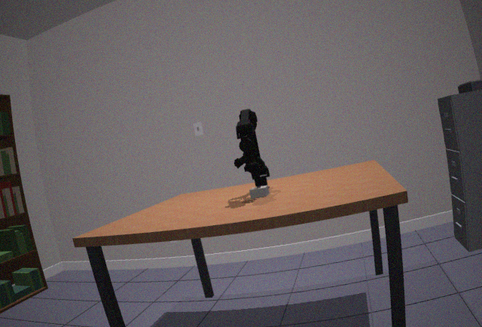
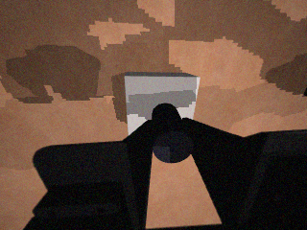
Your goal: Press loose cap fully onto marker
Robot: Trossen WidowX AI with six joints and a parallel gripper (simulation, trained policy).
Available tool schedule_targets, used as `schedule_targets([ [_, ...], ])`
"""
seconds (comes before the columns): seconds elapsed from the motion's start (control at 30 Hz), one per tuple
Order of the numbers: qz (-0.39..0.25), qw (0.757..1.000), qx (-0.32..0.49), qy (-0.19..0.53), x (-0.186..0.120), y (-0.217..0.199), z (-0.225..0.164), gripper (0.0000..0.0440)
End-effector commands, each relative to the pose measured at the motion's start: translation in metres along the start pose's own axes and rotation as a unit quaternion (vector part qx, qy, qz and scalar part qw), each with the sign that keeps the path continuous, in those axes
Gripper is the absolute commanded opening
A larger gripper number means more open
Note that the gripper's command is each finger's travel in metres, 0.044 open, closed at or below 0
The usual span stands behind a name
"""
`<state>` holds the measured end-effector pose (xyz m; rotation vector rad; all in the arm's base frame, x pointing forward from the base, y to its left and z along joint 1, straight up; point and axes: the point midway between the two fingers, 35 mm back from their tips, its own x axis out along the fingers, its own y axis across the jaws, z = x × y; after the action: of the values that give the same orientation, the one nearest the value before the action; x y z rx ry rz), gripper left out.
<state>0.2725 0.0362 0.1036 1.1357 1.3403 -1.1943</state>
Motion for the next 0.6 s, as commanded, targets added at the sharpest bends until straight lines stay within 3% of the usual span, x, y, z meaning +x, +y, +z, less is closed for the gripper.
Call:
schedule_targets([
  [0.0,-0.025,1.000,-0.004,-0.011,0.0159,-0.0064,0.0044,0.0087],
  [0.57,-0.010,1.000,-0.015,-0.023,0.0167,-0.0005,0.0095,0.0118],
])
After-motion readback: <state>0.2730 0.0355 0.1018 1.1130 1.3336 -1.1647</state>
